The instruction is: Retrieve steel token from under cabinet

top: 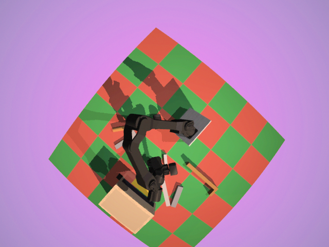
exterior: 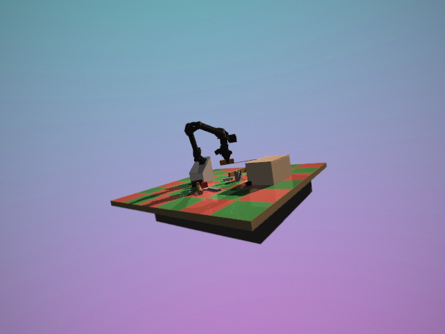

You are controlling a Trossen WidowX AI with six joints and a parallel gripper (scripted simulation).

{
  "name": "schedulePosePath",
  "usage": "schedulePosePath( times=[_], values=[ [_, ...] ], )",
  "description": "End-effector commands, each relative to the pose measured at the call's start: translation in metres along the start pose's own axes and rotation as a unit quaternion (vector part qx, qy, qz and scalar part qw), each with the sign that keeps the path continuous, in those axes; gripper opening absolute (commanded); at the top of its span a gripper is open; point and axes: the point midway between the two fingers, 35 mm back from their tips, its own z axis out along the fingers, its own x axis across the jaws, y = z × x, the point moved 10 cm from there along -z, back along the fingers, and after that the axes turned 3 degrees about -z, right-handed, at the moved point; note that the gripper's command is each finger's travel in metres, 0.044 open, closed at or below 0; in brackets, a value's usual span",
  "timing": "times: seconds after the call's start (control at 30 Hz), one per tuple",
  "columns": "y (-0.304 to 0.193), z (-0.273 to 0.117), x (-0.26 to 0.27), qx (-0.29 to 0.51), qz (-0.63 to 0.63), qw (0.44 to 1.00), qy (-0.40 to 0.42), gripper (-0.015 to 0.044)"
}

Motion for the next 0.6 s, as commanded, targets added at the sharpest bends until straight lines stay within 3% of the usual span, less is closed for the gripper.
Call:
schedulePosePath(
  times=[0.0, 0.57],
  values=[
    [-0.0003, -0.0016, -0.0004, 0.004, 0.02, 1.0, 0.002, 0.0],
    [0.0002, -0.0016, -0.0004, 0.004, 0.087, 0.996, 0.002, 0.0]
  ],
)
